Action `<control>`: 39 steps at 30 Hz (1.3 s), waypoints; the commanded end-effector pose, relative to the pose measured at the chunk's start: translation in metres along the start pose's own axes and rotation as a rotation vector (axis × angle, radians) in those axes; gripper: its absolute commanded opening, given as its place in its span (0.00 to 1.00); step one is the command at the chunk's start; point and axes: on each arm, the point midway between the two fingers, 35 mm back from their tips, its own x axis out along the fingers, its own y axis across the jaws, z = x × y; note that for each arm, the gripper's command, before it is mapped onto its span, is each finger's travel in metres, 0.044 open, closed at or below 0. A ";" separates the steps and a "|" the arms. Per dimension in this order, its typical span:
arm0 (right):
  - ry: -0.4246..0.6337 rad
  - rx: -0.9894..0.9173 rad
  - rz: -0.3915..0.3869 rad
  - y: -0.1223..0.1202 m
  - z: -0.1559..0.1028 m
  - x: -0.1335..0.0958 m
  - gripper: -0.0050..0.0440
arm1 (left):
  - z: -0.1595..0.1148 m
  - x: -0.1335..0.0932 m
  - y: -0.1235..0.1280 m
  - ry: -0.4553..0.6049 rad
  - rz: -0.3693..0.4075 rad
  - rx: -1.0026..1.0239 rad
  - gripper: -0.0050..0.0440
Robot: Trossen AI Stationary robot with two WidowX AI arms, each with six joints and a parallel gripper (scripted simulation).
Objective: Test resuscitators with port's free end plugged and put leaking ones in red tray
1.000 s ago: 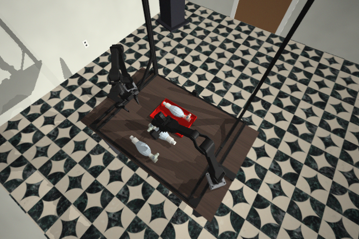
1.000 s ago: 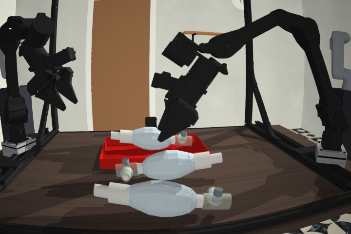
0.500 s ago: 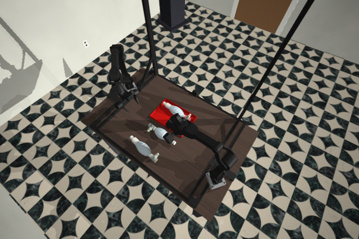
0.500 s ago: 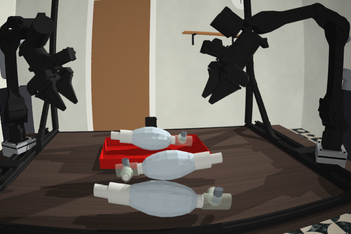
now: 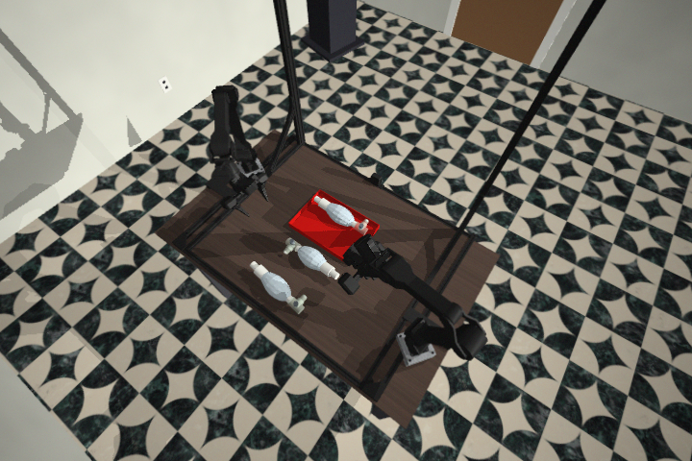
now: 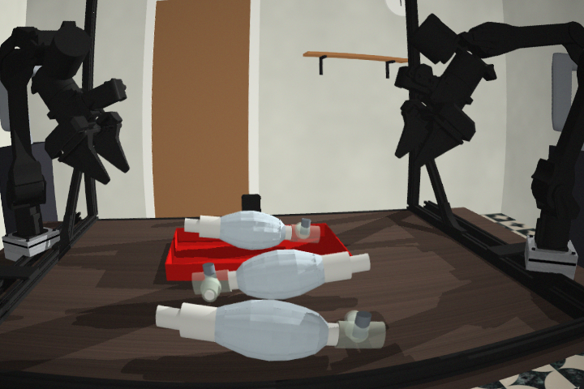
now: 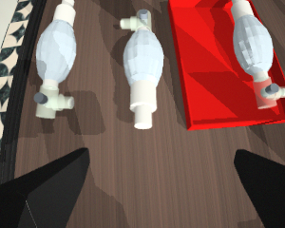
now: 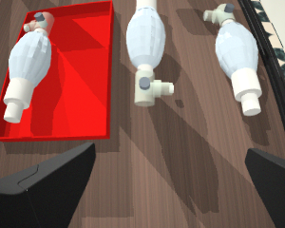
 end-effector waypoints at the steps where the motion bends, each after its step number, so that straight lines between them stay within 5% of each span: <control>1: 0.000 0.000 0.000 0.000 0.000 0.000 1.00 | -0.023 -0.006 0.001 0.016 0.003 -0.001 1.00; 6: 0.004 -0.001 0.002 -0.003 0.009 0.006 1.00 | -0.015 -0.006 0.000 0.005 0.001 0.000 1.00; 16: 0.035 -0.011 0.011 -0.011 0.098 0.092 1.00 | -0.015 -0.006 0.000 0.005 0.001 0.000 1.00; 22: 0.035 -0.011 0.011 -0.011 0.098 0.092 1.00 | -0.015 -0.006 0.000 0.005 0.001 0.000 1.00; 33: 0.044 -0.020 0.012 0.027 0.160 0.204 1.00 | -0.016 -0.006 0.000 0.006 0.001 0.000 1.00; 39: 0.044 -0.020 0.012 0.027 0.160 0.204 1.00 | -0.016 -0.006 0.000 0.006 0.001 0.000 1.00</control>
